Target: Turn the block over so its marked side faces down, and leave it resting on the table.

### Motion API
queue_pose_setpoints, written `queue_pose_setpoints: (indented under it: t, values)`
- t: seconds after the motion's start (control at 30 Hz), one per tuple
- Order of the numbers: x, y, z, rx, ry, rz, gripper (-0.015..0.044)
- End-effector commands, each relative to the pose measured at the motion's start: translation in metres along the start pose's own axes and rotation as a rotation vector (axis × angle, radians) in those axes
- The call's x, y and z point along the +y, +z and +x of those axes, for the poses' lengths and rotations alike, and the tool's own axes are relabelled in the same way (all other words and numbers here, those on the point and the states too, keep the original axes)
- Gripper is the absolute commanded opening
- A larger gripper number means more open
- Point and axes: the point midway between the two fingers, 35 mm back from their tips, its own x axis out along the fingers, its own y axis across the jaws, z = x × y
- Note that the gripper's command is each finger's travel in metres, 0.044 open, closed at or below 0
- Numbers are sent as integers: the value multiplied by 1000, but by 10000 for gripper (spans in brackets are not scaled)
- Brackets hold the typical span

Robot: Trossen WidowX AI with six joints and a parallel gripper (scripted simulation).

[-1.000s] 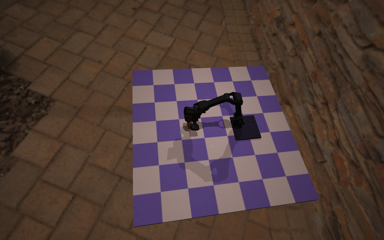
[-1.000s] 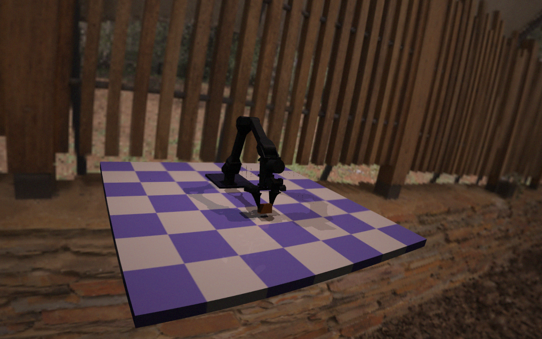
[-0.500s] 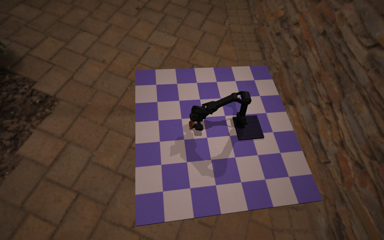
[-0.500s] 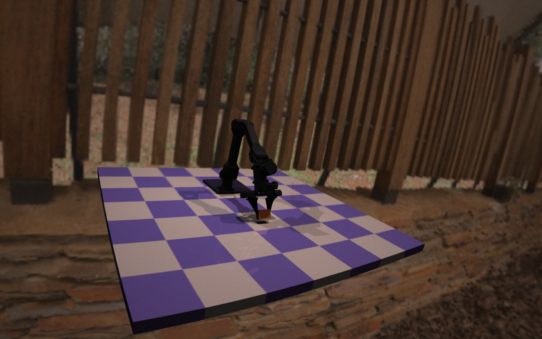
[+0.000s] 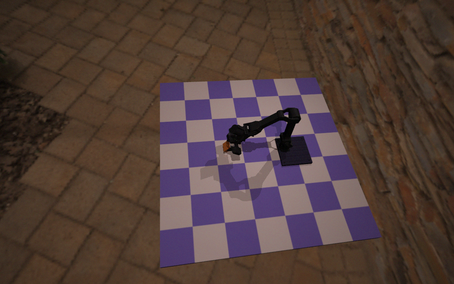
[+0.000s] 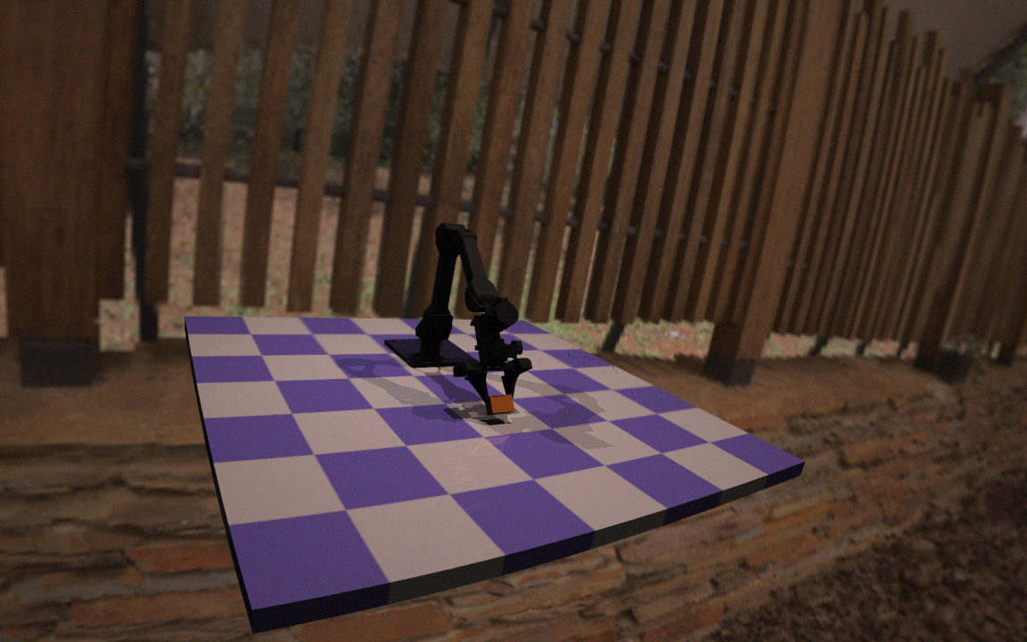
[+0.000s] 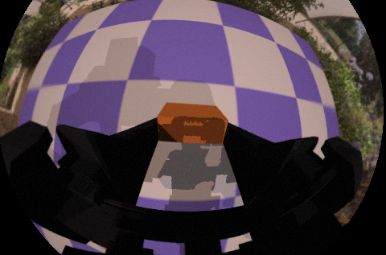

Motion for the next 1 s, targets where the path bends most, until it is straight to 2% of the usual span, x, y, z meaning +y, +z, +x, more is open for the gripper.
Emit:
queue_pose_setpoints:
  t: [0.0,0.5,0.97]
  values:
    - [1,-1,10,-50,7,-3,0]
    - [1,-7,38,-271,8,1,0]
    - [1,-19,36,-476,10,1,0]
